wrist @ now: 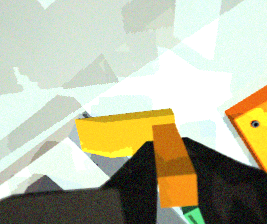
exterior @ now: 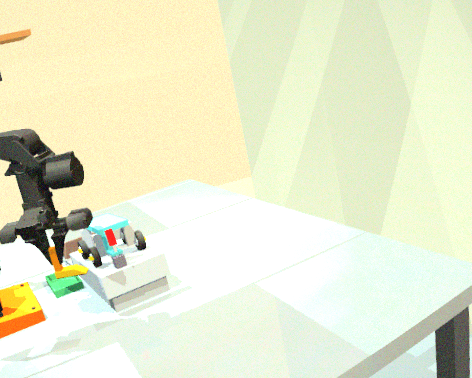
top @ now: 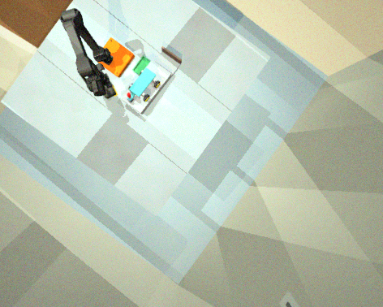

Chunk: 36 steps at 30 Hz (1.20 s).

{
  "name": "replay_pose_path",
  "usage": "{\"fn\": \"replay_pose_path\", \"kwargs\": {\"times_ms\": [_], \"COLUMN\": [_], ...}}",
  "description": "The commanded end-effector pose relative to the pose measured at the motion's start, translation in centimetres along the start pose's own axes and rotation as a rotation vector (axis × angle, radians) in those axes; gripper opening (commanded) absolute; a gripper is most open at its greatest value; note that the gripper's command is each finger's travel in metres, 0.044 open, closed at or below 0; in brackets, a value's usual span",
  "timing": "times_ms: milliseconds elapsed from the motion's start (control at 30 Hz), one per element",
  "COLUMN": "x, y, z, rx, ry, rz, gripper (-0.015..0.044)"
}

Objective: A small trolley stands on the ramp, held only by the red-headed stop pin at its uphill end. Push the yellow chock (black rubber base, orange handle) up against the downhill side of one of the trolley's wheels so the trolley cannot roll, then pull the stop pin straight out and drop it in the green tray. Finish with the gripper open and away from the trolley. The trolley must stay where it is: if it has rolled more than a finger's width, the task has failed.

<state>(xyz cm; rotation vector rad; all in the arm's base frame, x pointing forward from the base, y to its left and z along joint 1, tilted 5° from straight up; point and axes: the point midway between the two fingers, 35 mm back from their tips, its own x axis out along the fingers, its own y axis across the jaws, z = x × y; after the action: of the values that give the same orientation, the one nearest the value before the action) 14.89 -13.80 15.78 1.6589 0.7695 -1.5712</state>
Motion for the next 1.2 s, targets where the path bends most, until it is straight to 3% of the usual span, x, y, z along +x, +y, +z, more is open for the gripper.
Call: {"fn": "replay_pose_path", "kwargs": {"times_ms": [0,467,1167], "x": [-1.4,-3.3,-3.3], "y": [0.2,0.4,0.4], "z": [0.2,0.4,0.4], "rx": [0.000,-0.023,-0.724], "ry": [-0.007,-0.007,-0.006], "rz": [0.005,0.005,0.000], "gripper": [0.0000,0.0000,0.0000]}}
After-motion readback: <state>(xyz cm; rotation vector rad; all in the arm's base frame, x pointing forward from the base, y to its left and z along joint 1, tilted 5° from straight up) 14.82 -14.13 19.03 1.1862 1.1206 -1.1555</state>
